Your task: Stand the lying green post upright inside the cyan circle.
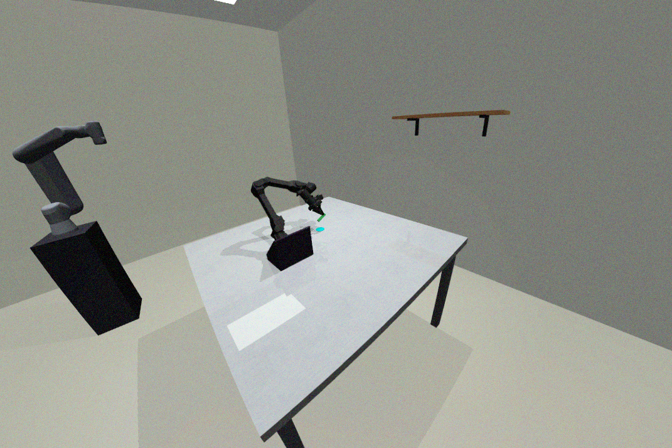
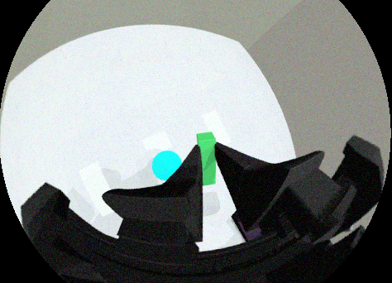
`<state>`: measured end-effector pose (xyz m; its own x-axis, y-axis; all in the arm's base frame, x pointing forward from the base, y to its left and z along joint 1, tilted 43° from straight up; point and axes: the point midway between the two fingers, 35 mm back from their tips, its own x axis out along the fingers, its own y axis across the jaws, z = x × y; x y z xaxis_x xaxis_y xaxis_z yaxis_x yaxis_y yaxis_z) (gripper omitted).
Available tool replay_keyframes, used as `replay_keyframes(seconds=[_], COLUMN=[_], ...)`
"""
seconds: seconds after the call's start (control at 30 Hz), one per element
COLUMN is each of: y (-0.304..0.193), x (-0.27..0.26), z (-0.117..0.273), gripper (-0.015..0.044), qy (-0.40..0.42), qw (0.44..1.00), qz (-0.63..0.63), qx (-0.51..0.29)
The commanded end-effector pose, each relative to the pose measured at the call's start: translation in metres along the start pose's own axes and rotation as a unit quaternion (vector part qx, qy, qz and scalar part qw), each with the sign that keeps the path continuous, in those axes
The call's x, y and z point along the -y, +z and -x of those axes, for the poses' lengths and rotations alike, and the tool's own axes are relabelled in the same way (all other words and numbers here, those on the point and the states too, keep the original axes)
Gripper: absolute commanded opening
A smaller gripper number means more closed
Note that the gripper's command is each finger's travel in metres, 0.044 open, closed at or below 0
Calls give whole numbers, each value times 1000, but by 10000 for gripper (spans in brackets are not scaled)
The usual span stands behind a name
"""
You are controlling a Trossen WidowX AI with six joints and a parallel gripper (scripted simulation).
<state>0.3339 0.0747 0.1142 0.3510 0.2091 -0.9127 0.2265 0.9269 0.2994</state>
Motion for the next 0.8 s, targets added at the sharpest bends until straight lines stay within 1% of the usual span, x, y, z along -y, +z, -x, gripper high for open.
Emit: replay_keyframes(seconds=[0.0, 0.77], y=[-2, -1], x=[1, -2], z=[-2, -1], gripper=[23, 23], qy=[-5, -16], qw=[1000, 996], qz=[-3, -13], qx=[9, 86])
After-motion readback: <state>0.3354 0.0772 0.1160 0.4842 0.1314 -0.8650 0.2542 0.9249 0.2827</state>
